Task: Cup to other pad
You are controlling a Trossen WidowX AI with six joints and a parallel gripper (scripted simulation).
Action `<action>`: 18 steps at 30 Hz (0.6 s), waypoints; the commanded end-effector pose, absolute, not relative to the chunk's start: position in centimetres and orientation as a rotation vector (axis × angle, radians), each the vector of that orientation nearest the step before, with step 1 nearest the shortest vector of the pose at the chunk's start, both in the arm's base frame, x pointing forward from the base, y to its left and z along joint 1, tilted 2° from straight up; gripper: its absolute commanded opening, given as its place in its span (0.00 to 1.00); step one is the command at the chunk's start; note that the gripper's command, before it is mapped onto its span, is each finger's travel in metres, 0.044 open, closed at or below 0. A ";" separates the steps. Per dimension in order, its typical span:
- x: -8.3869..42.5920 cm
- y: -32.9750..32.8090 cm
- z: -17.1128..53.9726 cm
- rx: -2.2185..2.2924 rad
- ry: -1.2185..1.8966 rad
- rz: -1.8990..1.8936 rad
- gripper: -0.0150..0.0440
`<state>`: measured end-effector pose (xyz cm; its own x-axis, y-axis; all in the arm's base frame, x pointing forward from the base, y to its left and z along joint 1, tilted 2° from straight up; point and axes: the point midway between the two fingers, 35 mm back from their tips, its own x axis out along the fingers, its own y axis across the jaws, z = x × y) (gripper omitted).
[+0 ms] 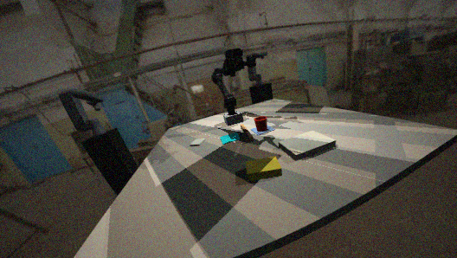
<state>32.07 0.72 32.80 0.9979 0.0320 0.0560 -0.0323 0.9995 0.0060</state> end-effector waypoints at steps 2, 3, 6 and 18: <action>32.7 0.8 31.7 0.053 0.003 0.033 0.84; 33.5 0.8 30.3 0.110 0.077 0.031 0.80; 35.3 1.1 24.9 0.323 0.352 -0.016 0.67; 30.7 1.7 7.4 0.952 1.291 -0.806 0.50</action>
<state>33.75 1.40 11.65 0.4614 0.0328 -0.8866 0.6742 0.6366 0.3745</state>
